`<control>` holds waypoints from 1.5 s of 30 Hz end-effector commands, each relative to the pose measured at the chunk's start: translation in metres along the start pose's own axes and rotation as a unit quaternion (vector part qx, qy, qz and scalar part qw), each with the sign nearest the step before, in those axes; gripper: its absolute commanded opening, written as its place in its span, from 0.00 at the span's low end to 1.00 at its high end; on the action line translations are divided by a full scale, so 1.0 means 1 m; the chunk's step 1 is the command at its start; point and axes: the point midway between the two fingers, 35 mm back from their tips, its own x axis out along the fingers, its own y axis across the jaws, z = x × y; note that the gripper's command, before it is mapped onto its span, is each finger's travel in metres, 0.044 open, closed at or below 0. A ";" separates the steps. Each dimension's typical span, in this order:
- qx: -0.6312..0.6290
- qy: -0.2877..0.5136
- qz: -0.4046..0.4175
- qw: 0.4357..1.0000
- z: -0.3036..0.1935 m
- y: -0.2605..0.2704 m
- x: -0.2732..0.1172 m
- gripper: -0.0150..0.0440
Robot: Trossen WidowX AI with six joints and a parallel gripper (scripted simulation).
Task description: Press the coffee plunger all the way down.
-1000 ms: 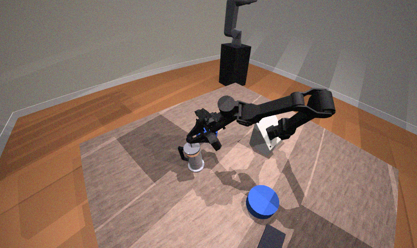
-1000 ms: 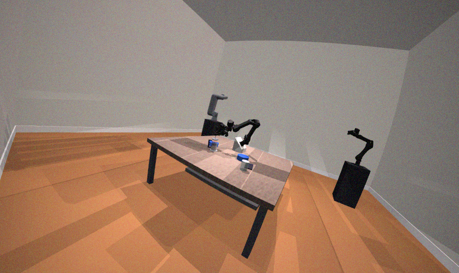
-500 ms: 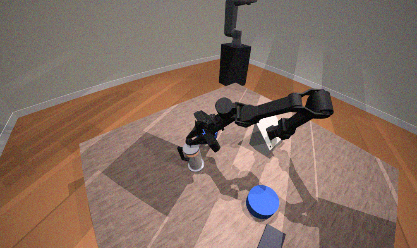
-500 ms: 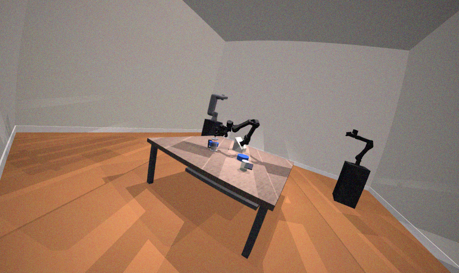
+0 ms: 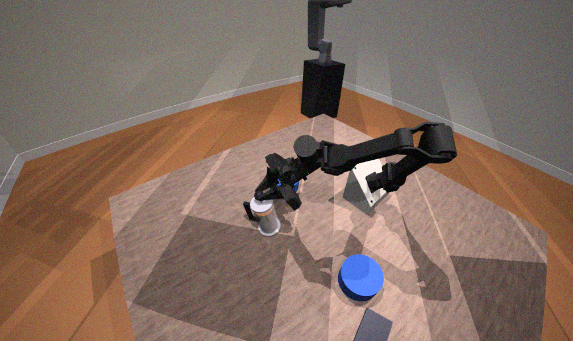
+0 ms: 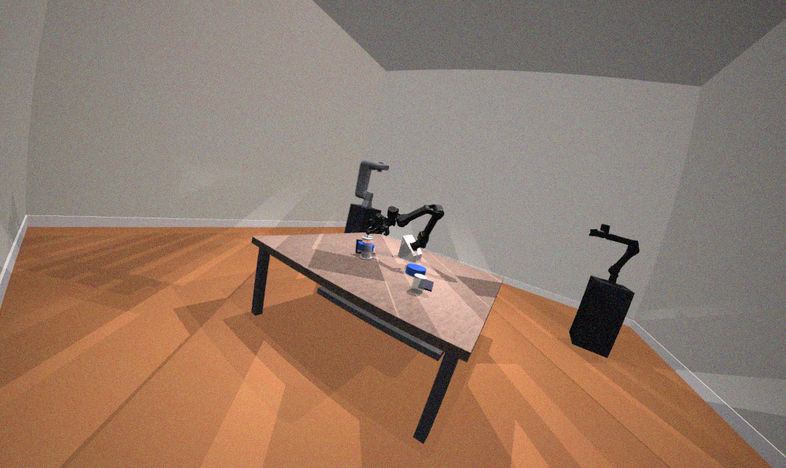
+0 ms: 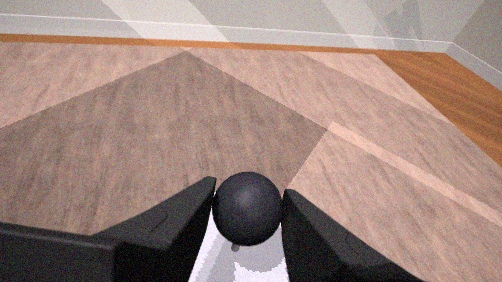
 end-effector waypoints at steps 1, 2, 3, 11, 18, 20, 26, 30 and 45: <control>0.006 0.010 0.001 1.000 -0.006 0.000 0.003 0.44; 0.006 0.010 0.001 1.000 -0.006 0.000 0.004 0.44; 0.006 0.010 0.001 1.000 -0.006 0.000 0.004 0.44; 0.006 0.010 0.001 1.000 -0.005 0.000 0.005 0.44; 0.006 0.010 0.001 1.000 -0.004 0.000 0.005 0.44; 0.006 0.010 0.001 1.000 -0.004 0.000 0.005 0.44; 0.002 0.004 0.001 1.000 0.000 -0.001 0.004 0.44; 0.002 0.004 0.001 1.000 0.000 -0.001 0.004 0.44; 0.002 0.004 0.001 1.000 0.000 -0.001 0.004 0.98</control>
